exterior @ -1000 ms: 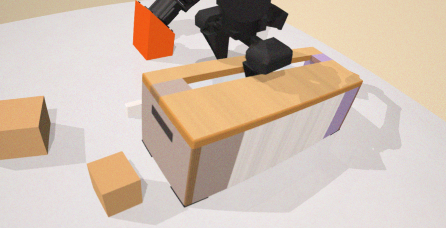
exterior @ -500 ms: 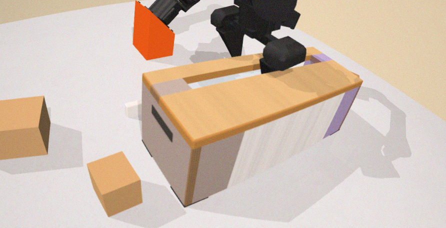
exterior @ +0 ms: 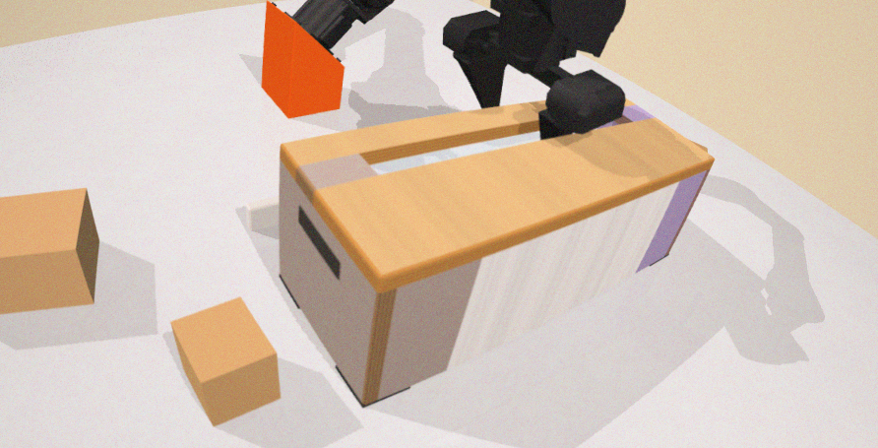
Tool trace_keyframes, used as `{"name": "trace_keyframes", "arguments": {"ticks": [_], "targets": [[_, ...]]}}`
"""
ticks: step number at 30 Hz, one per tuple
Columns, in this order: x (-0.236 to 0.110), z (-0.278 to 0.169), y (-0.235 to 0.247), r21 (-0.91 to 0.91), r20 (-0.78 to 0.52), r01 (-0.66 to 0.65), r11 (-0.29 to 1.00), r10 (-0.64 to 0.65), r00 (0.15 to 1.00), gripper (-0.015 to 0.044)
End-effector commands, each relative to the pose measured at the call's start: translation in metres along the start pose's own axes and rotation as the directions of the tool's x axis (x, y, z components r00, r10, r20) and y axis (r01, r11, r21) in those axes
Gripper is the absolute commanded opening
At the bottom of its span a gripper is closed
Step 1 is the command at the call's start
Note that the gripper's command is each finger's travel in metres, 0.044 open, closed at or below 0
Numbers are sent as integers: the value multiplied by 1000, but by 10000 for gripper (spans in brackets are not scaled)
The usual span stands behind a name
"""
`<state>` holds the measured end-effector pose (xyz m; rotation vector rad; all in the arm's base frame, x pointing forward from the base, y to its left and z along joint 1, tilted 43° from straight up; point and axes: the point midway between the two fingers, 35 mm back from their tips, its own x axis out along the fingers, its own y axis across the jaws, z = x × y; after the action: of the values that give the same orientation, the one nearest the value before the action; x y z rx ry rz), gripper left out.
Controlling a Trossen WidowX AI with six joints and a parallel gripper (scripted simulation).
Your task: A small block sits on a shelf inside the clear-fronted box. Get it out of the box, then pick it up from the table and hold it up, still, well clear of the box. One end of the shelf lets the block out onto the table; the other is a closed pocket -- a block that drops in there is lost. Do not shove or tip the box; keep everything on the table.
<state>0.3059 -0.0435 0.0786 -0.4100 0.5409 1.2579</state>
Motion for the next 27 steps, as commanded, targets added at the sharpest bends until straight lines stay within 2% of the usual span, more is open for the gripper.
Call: {"name": "trace_keyframes", "arguments": {"ticks": [1,27], "targets": [[1,9,0,-1,5,6,1000,-6,1000,400],[11,61,-1,-1,8,6,1000,-6,1000,400]]}}
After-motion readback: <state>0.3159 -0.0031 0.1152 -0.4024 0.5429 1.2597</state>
